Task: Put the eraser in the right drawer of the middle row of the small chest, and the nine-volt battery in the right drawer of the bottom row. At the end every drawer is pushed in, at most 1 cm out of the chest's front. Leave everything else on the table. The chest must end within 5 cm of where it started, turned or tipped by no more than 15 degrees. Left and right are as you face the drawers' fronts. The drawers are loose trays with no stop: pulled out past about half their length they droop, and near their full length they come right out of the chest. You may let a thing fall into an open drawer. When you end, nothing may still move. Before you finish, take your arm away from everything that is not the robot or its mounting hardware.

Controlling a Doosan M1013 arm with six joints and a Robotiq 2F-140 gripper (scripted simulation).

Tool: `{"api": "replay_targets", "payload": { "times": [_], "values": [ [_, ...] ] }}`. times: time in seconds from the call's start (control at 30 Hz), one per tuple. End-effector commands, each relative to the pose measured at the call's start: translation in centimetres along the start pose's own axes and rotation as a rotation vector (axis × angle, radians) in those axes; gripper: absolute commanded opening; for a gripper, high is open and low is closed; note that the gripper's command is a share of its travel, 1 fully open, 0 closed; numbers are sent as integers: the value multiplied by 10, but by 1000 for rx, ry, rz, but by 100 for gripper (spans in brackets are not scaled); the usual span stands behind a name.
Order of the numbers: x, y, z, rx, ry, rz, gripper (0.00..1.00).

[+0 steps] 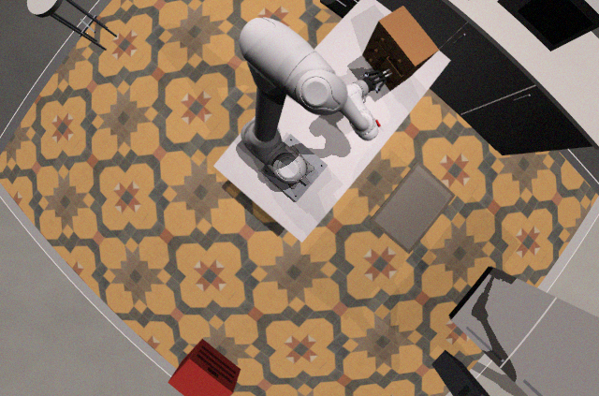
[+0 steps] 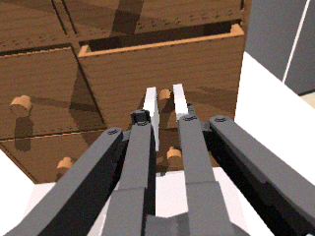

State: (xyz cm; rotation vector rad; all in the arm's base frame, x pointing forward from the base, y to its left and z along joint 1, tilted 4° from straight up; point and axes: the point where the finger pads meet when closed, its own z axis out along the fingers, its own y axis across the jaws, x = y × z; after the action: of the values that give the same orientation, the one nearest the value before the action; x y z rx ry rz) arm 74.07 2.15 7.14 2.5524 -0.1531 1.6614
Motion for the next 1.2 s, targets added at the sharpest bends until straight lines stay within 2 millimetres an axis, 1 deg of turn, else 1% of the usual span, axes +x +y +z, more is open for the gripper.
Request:
{"api": "replay_targets", "payload": {
  "times": [0.0, 0.7, 1.17],
  "values": [
    [-2, 0, -5, 0, 0, 0, 8],
    [-11, 0, -30, 0, 0, 0, 8],
    [-15, 0, -41, 0, 0, 0, 8]
  ]
}}
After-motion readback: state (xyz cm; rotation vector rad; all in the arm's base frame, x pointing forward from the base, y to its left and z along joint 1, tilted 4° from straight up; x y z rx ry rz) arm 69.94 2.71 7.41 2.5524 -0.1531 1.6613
